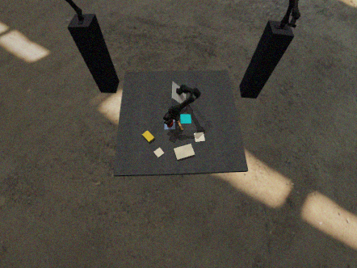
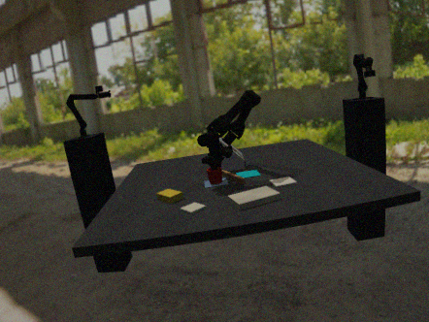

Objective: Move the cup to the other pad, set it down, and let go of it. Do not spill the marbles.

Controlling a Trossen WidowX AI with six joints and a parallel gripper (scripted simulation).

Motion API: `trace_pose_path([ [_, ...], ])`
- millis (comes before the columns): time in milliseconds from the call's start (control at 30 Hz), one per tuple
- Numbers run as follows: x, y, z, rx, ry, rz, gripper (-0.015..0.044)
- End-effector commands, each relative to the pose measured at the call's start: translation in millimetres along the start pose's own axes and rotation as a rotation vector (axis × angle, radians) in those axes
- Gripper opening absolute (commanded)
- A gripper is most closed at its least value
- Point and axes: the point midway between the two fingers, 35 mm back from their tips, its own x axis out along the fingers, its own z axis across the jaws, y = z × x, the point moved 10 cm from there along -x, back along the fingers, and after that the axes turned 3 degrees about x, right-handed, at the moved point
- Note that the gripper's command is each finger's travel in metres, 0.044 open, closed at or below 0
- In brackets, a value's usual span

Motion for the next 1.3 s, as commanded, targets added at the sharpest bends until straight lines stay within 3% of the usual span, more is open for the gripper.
trace_pose_path([
  [0,7.7,2.4,3.2,0.013,-0.014,-0.003,0.0148],
  [233,8.0,2.4,3.2,0.013,-0.014,-0.003,0.0148],
  [367,6.0,1.1,1.5,0.004,-0.008,0.000,0.0043],
  [567,6.0,1.1,1.5,0.004,-0.008,0.000,0.0003],
  [1267,-45.1,6.4,6.4,0.013,-0.013,0.000,0.0000],
])
